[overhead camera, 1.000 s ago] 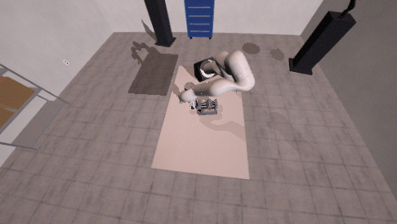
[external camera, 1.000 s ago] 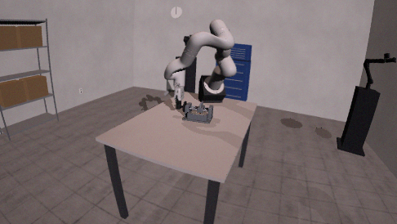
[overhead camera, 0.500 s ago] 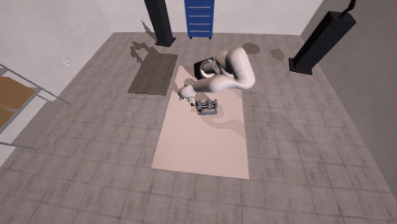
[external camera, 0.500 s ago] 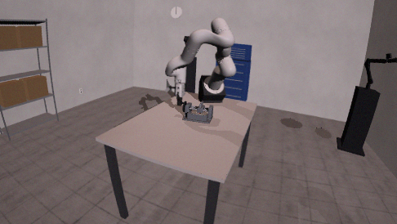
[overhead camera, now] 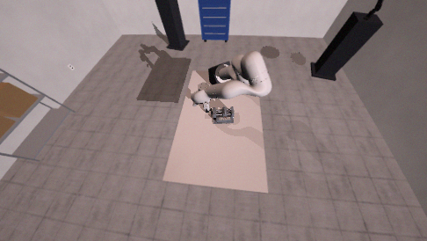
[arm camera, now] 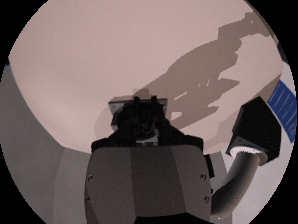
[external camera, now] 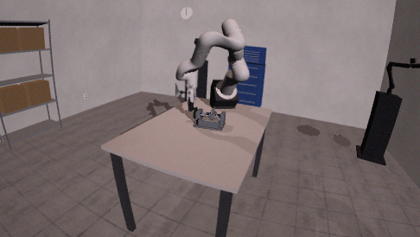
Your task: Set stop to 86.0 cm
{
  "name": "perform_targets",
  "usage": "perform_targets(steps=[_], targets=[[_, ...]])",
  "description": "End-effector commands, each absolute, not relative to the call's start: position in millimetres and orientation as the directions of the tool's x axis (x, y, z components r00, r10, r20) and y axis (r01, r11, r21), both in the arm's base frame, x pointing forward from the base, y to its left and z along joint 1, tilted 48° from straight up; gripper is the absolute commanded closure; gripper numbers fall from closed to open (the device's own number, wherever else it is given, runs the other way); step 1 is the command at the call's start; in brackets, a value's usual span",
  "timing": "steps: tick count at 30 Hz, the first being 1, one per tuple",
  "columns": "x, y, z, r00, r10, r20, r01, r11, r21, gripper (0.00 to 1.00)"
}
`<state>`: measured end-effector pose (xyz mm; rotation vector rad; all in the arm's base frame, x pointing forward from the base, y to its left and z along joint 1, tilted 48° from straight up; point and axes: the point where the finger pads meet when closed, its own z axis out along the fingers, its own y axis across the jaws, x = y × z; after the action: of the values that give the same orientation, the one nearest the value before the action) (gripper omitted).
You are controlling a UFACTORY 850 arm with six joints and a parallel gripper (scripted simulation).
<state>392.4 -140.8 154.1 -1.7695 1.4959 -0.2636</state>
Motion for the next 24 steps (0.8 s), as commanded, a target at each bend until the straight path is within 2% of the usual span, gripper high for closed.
perform_targets(steps=[1,24], targets=[[390.4,-139.8,148.3,0.282,-0.905,-0.318,-0.741,0.005,-0.672,0.94],[394.8,-131.6,128.7,0.282,-0.905,-0.318,-0.741,0.005,-0.672,0.94]])
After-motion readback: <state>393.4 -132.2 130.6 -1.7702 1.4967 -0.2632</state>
